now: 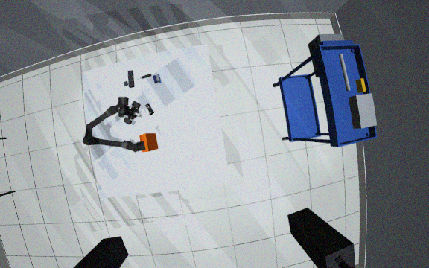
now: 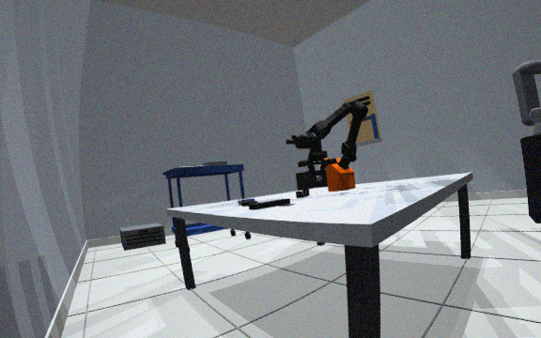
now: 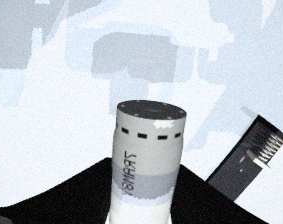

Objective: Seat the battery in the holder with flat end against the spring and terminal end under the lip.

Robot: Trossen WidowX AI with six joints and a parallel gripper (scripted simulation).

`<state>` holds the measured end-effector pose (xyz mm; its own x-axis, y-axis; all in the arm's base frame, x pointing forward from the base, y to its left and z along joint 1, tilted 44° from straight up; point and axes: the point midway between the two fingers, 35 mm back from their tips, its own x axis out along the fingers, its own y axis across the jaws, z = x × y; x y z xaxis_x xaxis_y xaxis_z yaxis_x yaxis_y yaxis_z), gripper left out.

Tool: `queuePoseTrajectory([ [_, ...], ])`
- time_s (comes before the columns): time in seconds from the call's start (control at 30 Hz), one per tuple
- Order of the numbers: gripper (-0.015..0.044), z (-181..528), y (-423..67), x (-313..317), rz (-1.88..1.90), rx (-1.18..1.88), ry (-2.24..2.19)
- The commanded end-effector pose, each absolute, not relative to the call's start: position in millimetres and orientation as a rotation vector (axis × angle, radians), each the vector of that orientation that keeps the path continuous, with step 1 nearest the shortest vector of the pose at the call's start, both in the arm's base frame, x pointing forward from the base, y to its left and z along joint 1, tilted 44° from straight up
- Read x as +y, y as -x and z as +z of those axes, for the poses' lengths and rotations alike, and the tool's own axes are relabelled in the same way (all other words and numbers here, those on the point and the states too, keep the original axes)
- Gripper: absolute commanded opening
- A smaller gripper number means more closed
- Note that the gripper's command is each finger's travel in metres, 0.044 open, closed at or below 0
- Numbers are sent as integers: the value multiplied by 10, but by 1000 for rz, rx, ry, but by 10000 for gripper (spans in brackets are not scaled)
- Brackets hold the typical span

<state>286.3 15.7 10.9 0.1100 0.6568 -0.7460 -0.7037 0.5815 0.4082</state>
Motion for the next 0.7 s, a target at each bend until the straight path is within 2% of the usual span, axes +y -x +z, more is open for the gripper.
queuePoseTrajectory([
  [0.0,84,-13,-2963,-19,929,1131,-48],
  [0.37,84,-434,-3145,-544,711,1282,-342],
  [0.67,84,-538,-3146,-449,734,1365,-316],
])
